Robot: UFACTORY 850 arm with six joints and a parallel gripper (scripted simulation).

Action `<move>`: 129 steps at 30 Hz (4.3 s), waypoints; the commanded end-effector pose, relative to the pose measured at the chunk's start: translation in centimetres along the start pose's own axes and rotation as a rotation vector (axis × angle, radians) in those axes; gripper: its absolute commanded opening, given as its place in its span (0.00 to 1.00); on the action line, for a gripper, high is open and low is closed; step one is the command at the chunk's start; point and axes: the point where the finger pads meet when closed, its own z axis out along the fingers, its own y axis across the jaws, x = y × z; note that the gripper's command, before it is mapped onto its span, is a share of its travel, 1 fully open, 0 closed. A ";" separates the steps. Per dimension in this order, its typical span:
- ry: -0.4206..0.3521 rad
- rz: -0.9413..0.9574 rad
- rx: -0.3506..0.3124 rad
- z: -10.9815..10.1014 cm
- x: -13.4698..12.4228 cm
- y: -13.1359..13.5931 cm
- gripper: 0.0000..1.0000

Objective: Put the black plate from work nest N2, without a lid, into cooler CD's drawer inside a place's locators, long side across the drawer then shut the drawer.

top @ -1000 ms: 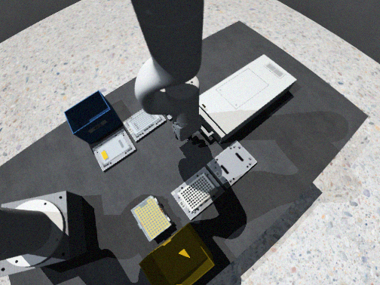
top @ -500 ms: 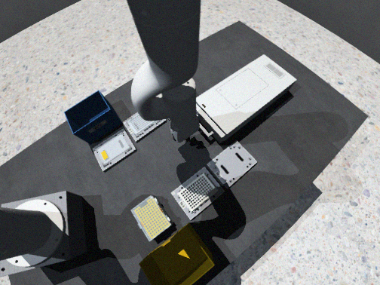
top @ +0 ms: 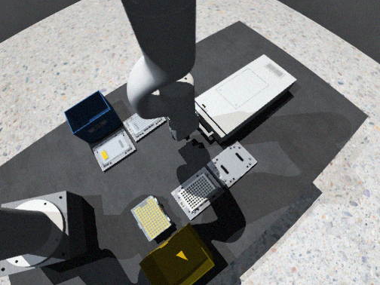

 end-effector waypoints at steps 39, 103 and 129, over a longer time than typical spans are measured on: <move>0.001 0.000 0.000 -6.5 0.0 0.1 0.00; 0.001 1.033 0.001 -18.2 -0.2 -12.7 1.00; 0.000 1.569 0.001 -19.8 -0.3 -14.9 1.00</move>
